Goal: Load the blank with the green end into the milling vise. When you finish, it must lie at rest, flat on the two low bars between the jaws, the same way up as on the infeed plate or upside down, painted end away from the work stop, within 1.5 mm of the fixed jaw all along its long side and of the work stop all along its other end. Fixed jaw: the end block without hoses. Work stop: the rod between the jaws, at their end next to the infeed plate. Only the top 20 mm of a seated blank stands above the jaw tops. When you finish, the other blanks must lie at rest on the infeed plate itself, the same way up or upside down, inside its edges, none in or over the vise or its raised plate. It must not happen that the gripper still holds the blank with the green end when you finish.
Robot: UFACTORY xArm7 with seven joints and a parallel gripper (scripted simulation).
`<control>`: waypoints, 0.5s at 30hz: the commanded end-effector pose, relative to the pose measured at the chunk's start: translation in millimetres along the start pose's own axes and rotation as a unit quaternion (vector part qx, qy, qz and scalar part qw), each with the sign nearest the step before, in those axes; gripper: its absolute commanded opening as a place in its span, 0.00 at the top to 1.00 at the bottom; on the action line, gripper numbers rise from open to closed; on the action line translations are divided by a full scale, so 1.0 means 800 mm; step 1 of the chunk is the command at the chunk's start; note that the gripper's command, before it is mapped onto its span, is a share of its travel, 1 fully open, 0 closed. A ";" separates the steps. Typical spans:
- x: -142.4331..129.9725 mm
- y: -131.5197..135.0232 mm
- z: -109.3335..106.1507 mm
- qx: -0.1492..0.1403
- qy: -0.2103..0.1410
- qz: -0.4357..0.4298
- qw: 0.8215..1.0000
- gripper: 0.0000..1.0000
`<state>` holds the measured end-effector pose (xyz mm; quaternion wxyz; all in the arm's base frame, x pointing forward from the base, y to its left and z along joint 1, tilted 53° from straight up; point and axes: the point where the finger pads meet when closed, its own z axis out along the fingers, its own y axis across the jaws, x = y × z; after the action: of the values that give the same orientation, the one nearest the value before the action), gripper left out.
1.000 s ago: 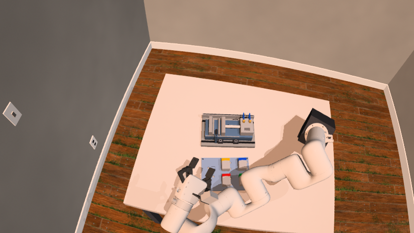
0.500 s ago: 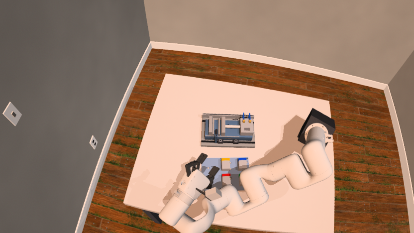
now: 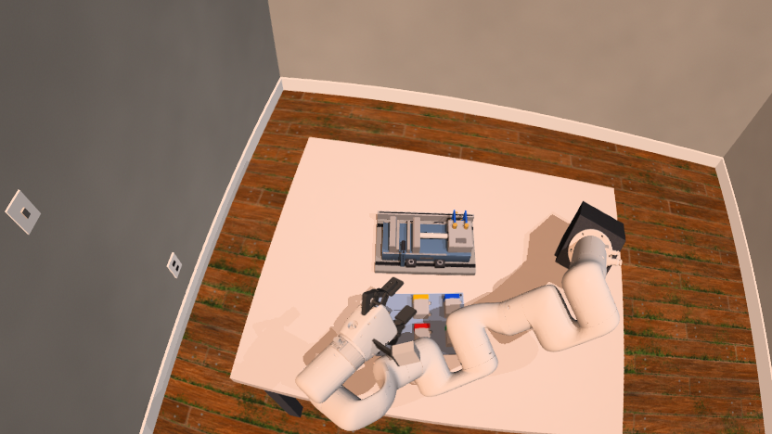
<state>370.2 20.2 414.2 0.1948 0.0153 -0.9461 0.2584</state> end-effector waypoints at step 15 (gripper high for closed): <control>0.001 0.017 0.041 -0.096 0.017 0.059 0.994 0.00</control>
<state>357.0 16.9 382.1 0.1969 -0.0607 -0.9616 0.1811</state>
